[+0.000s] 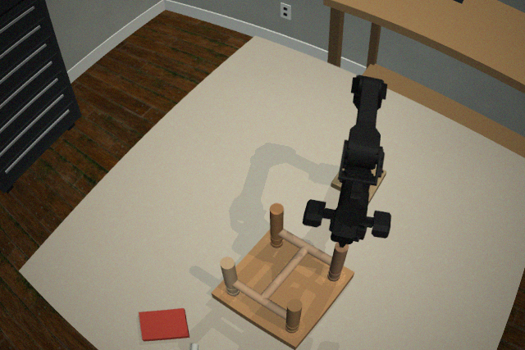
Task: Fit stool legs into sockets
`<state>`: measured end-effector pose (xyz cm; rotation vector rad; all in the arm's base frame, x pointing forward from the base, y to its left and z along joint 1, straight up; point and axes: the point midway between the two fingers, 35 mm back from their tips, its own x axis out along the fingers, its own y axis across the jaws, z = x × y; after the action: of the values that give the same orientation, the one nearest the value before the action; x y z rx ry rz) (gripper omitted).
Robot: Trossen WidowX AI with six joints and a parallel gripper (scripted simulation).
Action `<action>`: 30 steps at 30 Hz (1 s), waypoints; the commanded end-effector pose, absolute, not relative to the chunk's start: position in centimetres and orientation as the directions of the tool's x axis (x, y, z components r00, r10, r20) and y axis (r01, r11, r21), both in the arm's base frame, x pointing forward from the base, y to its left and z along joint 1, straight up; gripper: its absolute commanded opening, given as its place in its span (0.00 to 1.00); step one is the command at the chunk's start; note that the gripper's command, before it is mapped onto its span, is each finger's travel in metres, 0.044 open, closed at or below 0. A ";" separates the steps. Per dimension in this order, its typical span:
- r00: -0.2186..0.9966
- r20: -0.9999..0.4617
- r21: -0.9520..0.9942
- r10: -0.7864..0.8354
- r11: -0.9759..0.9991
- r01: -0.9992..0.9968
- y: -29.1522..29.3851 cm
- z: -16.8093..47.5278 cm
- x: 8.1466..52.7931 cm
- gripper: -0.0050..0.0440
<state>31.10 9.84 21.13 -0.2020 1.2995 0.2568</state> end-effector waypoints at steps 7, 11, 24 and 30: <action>0.248 -0.966 -0.001 0.078 0.953 -0.302 9.8 20.6 30.9 0.10; 0.248 -0.966 -0.001 0.078 0.953 -0.302 9.8 20.2 30.9 0.10; 0.248 -0.966 -0.001 0.078 0.953 -0.302 9.8 19.2 30.9 0.10; 0.248 -0.966 -0.001 0.078 0.953 -0.302 9.8 18.6 30.9 0.10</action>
<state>31.11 9.90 20.70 -0.1922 1.2494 0.2636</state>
